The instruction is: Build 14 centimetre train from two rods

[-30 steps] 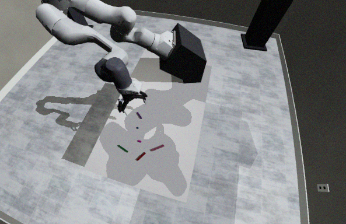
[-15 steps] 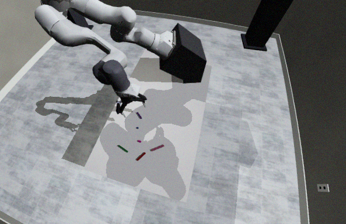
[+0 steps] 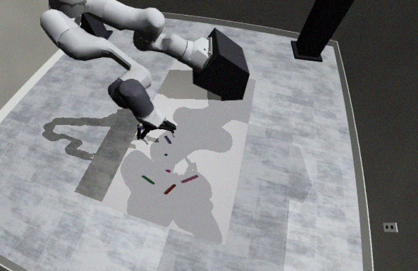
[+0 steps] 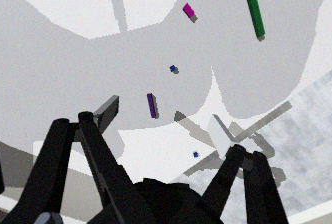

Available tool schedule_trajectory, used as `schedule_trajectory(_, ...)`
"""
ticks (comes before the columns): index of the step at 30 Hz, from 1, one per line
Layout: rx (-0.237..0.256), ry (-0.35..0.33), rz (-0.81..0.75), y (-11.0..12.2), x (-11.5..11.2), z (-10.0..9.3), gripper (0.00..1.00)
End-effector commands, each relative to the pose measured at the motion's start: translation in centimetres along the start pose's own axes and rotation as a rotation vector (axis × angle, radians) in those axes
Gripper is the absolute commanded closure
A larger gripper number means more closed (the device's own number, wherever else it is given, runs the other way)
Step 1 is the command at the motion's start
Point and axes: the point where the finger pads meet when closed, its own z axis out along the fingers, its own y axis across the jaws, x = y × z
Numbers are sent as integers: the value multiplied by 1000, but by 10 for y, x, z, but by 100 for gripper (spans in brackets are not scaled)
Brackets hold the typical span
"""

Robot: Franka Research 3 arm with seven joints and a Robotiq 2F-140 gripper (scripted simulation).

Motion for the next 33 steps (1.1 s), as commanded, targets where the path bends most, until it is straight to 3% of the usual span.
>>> schedule_trajectory(1, -9, -10, 167, 4, 2, 2, 0)
schedule_trajectory(33, -12, -12, 700, 35, 45, 7, 0)
